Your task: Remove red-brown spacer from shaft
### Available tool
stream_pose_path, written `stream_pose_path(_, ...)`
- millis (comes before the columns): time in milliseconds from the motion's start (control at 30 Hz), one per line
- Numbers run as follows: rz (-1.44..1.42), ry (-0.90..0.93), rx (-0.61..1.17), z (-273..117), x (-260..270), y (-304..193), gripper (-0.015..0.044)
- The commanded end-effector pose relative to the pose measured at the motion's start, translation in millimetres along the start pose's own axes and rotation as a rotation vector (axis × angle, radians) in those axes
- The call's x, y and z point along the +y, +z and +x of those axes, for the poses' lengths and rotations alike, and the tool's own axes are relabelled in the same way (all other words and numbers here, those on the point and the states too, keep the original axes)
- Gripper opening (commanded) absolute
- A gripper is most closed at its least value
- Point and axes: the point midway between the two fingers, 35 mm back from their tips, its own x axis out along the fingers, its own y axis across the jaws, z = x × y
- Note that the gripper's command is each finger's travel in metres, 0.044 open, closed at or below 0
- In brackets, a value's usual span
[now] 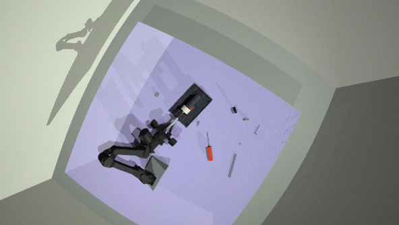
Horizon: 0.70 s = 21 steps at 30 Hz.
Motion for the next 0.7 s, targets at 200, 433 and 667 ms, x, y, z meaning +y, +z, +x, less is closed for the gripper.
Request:
stream_pose_path(200,-0.003,0.003,0.003,5.0,0.5,-3.0,0.0)
stream_pose_path(433,-0.003,0.003,0.003,7.4,0.4,-4.4,0.0)
stream_pose_path(667,-0.003,0.003,0.004,9.8,0.4,-5.8,0.0)
